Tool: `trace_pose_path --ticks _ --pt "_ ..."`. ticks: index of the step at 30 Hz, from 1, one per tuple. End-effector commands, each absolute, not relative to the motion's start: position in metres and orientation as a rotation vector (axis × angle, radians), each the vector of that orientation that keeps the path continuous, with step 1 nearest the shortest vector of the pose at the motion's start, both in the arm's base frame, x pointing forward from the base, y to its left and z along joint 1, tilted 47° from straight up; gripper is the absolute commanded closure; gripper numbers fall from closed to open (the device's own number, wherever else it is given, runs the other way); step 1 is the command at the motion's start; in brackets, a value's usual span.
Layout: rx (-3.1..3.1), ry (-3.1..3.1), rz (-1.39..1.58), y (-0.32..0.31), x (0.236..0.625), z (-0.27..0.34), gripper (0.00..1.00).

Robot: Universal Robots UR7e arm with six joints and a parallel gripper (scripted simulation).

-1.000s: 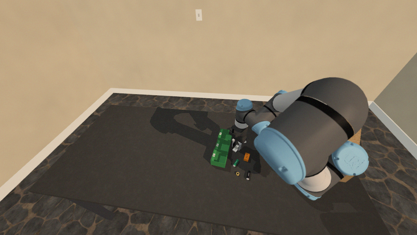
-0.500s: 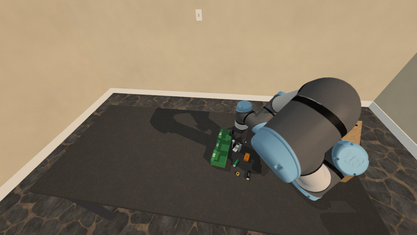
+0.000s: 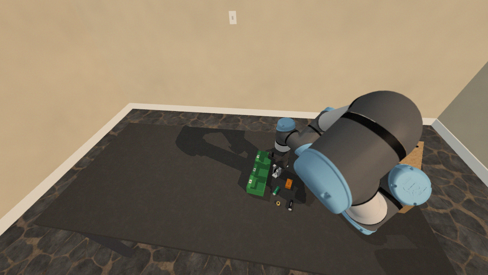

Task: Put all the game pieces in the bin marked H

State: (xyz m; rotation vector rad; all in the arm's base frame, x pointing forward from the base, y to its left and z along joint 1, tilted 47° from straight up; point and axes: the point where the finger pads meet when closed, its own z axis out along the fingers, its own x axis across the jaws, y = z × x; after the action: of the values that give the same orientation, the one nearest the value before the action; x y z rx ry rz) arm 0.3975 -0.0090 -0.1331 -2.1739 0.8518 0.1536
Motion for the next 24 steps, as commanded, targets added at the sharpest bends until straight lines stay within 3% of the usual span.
trace_pose_path --ticks 1,24 --pt "-2.174 0.852 0.152 -0.0095 0.3977 -0.133 0.51" --pt "-2.174 0.852 0.152 -0.0189 0.3956 -0.1238 0.51"
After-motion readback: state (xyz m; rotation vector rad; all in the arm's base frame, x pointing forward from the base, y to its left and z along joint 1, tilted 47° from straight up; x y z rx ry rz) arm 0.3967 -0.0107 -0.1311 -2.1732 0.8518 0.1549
